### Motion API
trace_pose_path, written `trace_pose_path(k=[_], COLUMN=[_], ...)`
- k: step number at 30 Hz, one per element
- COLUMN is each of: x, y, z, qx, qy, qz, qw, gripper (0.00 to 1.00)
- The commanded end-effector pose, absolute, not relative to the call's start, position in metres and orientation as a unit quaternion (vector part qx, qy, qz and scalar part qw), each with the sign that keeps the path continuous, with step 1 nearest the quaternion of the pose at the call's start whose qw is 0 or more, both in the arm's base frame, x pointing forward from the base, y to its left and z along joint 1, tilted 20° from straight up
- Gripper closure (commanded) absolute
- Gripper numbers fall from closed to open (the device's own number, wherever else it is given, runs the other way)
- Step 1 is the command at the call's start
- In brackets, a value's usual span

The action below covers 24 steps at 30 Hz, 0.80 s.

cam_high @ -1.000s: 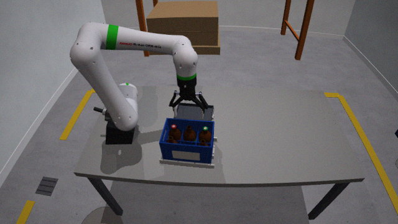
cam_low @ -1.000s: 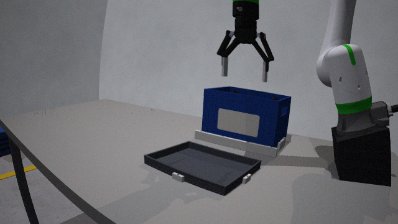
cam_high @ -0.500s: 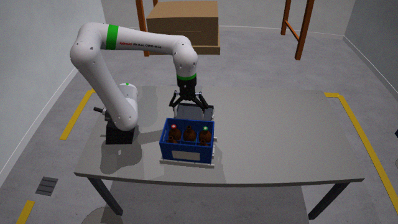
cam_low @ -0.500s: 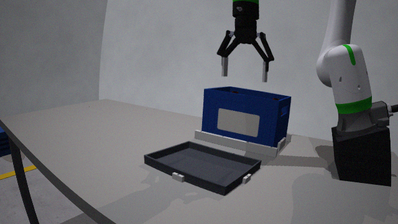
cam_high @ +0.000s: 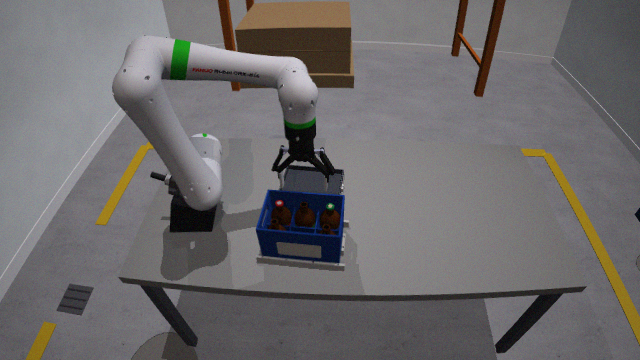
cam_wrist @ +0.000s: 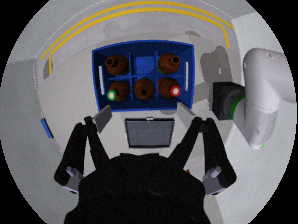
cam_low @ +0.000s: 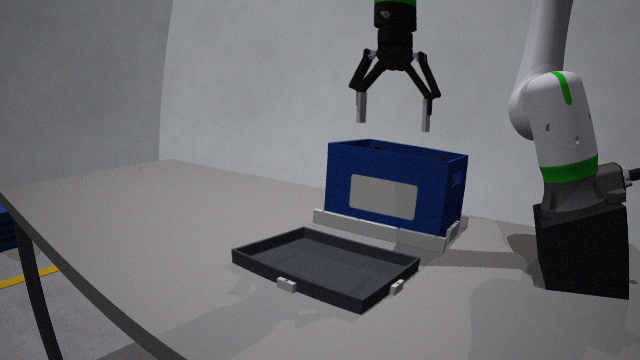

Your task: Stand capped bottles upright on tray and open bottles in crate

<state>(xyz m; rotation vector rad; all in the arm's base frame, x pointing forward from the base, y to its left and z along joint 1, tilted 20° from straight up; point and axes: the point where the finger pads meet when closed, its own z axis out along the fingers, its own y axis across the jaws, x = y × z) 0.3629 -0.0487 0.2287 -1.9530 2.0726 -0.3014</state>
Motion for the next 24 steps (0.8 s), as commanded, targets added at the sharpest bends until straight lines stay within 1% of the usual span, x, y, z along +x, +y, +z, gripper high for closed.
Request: trace_pose_path(k=[1, 5, 6, 20, 24], x=[0.363, 0.363, 0.36, 0.319, 0.319], y=[-0.049, -0.049, -0.049, -0.06, -0.06], z=[0.229, 0.229, 0.228, 0.208, 0.207], qx=[-0.675, -0.675, -0.68, -0.741, -0.743], qy=[0.717, 0.717, 0.712, 0.649, 0.647], qz=[-0.104, -0.104, -0.105, -0.117, -0.118], qw=[0.139, 0.139, 0.138, 0.128, 0.127], gripper=[0.0, 0.0, 0.62, 0.62, 0.62])
